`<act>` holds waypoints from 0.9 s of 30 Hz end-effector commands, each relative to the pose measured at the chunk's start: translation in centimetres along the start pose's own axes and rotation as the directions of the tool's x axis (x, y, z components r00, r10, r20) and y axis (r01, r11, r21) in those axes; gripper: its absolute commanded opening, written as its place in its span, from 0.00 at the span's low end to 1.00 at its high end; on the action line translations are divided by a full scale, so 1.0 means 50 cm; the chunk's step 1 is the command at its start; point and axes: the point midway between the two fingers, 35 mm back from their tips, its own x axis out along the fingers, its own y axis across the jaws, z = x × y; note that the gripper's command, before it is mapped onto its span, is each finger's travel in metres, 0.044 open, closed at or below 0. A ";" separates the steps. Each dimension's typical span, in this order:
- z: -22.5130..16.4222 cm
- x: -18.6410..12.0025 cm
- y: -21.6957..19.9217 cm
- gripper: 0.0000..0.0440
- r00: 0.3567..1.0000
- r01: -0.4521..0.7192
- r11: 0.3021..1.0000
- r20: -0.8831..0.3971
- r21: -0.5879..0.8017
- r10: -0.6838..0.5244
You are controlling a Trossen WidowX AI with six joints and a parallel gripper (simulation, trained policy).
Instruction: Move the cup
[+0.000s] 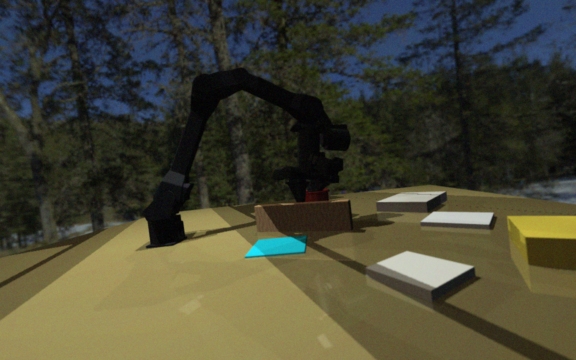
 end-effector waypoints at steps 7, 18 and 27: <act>0.004 0.031 -0.005 0.02 1.000 0.011 0.999 0.006 -0.051 -0.011; 0.008 -0.004 -0.011 0.00 1.000 -0.005 1.000 0.009 -0.017 0.005; 0.014 -0.061 -0.032 0.00 0.999 -0.033 0.998 0.013 0.049 0.032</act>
